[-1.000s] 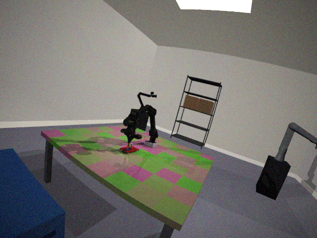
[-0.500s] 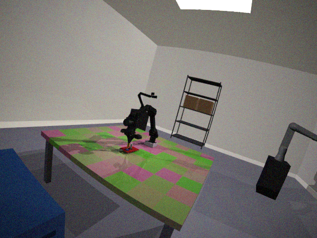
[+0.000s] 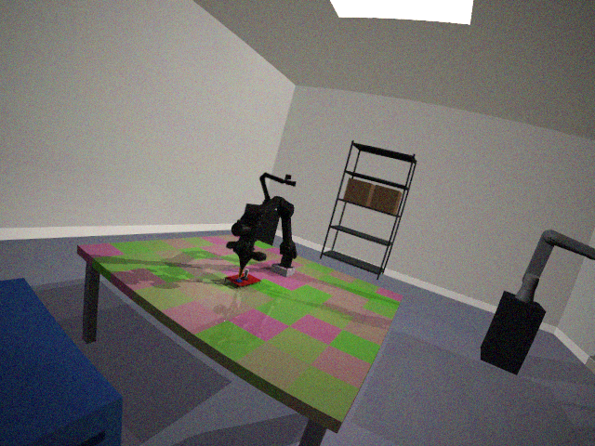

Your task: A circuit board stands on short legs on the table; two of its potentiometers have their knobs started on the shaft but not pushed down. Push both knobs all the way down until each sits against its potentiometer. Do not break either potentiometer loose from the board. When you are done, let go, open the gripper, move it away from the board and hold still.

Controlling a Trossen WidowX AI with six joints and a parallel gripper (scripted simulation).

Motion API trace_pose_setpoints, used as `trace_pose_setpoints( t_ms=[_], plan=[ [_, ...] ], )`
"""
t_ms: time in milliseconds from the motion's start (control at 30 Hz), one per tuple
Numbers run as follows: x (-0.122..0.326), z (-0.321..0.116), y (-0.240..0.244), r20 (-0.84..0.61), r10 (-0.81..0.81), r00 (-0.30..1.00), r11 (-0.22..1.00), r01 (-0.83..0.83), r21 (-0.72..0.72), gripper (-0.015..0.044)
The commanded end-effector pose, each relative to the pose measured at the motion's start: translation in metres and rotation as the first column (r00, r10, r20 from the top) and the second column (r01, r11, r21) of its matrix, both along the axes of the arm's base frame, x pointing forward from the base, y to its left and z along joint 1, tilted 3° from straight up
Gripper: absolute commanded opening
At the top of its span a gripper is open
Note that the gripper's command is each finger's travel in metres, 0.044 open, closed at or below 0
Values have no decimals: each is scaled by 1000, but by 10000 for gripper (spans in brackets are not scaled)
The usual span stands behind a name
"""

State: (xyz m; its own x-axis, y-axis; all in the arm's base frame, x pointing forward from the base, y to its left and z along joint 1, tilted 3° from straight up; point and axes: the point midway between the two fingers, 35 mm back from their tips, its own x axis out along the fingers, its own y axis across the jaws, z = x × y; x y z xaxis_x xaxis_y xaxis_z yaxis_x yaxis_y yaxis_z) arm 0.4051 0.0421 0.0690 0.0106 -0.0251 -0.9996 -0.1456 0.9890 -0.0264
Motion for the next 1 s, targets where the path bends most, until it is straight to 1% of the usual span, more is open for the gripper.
trace_pose_setpoints(
  t_ms=[0, 967],
  plan=[
    [1, -12, -1, -10, 4, 1000, 1000, -4, -6, 0],
    [1, -21, -2, -10, 4, 1000, 1000, -4, -6, 0]
  ],
)
